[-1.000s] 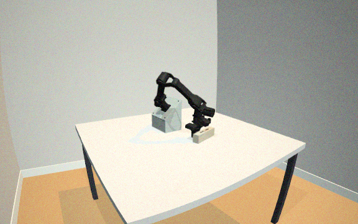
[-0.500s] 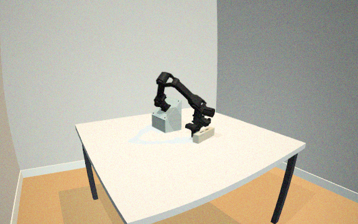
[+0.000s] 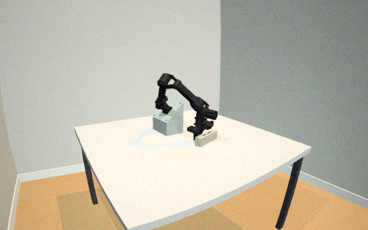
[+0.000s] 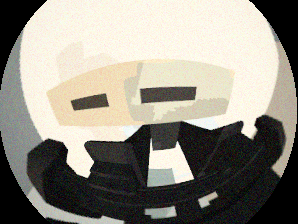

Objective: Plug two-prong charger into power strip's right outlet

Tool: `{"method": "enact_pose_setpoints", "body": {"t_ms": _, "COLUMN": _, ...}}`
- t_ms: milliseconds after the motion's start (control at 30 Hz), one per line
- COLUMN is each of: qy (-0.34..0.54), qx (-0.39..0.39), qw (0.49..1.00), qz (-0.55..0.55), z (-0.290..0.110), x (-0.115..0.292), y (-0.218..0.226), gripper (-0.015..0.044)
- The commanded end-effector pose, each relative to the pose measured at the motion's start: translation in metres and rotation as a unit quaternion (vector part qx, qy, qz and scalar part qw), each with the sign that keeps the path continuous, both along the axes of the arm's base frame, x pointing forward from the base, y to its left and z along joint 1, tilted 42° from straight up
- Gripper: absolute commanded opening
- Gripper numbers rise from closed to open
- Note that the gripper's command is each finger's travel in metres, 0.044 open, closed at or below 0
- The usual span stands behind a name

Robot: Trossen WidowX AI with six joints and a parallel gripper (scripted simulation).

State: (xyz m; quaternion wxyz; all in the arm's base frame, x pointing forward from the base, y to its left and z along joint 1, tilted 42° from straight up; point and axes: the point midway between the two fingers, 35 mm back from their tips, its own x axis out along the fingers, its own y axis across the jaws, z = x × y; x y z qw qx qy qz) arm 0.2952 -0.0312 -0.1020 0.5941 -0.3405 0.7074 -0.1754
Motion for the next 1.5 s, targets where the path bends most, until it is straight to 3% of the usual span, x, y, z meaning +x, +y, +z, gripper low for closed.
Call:
{"method": "enact_pose_setpoints", "body": {"t_ms": 0, "qy": -0.015, "qx": 0.006, "qw": 1.0, "qz": 0.003, "z": 0.0018, "x": 0.0077, "y": 0.0046, "gripper": 0.0}}
{"method": "enact_pose_setpoints", "body": {"t_ms": 1467, "qy": -0.015, "qx": 0.006, "qw": 1.0, "qz": 0.003, "z": -0.0018, "x": 0.0071, "y": 0.002, "gripper": 0.0}}
